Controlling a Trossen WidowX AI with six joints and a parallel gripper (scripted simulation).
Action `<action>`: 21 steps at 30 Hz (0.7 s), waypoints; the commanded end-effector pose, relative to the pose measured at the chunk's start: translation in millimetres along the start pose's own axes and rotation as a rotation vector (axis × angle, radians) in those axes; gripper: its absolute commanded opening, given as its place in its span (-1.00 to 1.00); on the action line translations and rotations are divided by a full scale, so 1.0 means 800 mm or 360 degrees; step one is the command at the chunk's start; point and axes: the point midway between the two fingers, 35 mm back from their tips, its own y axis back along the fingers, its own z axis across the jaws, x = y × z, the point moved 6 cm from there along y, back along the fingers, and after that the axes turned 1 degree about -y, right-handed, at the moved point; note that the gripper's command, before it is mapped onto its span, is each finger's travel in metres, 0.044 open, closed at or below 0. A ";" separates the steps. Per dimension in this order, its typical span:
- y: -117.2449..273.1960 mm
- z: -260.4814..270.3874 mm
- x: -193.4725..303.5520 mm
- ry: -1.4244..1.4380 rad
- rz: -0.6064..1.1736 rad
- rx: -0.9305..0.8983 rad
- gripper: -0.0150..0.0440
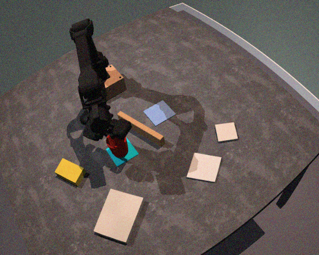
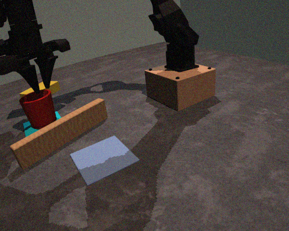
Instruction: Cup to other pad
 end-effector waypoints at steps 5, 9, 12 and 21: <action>0.017 0.001 0.000 0.0000 -0.0004 0.0004 -0.06; 0.023 0.001 0.001 0.0000 -0.0004 0.0004 -0.06; 0.018 0.001 0.001 0.0005 0.0000 0.0000 0.21; 0.025 0.001 0.000 0.0004 0.0000 0.0000 1.00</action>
